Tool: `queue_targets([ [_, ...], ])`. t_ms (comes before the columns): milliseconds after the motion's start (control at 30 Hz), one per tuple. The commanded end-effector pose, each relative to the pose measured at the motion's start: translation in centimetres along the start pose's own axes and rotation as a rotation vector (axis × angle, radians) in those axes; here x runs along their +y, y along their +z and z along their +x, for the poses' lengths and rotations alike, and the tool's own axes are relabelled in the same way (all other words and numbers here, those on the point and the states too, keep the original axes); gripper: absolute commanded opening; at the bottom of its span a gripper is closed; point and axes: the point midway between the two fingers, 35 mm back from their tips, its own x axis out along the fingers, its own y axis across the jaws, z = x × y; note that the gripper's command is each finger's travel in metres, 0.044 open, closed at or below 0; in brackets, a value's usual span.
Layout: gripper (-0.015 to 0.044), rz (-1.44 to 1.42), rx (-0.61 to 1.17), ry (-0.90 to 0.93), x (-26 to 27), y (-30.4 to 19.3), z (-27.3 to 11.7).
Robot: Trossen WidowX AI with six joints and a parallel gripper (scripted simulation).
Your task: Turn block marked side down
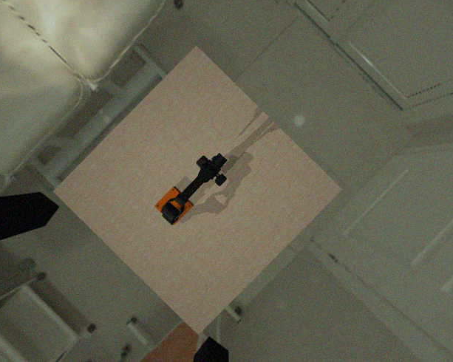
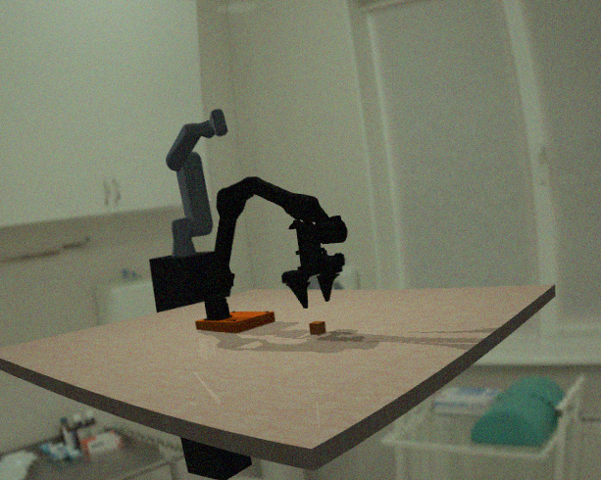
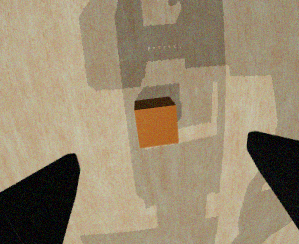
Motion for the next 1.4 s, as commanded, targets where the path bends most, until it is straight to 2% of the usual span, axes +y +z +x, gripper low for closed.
queue_targets([
  [0,0.0440,-0.002,0.022,0.003,0.1,-0.4,1.7],
  [1100,0.0440,-0.002,0.022,0.003,-0.2,-0.6,6.4],
  [1367,0.0230,-0.002,0.022,0.003,-0.2,-0.6,6.4],
])
